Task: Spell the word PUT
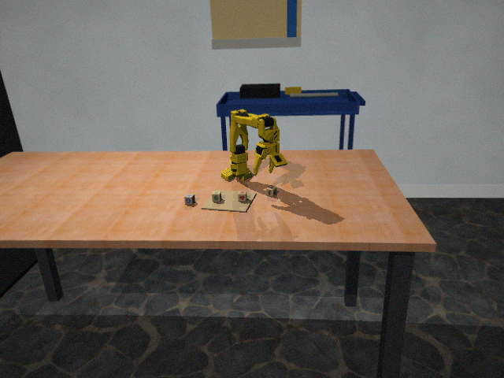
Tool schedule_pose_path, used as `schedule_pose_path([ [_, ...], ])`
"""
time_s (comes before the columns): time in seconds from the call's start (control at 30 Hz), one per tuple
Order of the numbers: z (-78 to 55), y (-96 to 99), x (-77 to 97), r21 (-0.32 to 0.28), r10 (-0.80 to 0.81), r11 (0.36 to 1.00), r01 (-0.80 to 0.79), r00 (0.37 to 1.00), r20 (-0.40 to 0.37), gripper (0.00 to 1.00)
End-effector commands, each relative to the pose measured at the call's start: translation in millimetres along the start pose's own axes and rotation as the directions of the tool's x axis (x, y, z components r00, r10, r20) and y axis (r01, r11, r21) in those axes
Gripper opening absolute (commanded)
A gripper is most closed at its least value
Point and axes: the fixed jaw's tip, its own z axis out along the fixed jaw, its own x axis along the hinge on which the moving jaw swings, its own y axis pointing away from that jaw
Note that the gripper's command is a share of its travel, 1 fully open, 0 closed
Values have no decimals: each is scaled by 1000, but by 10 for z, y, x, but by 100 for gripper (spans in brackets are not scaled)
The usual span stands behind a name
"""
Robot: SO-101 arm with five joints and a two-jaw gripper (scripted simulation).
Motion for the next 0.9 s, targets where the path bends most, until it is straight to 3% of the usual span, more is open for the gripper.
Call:
schedule_pose_path([
  [0.0,-100,-218,-55,-7,113,994,-112,992,59,32],
  [0.07,-100,-218,-55,-7,113,994,-112,992,59,32],
  [0.27,-111,-566,-31,-10,280,960,-280,958,65,32],
  [0.4,-115,-695,-6,-11,342,940,-342,937,68,32],
  [0.87,-116,-731,2,-11,358,933,-359,931,68,32],
])
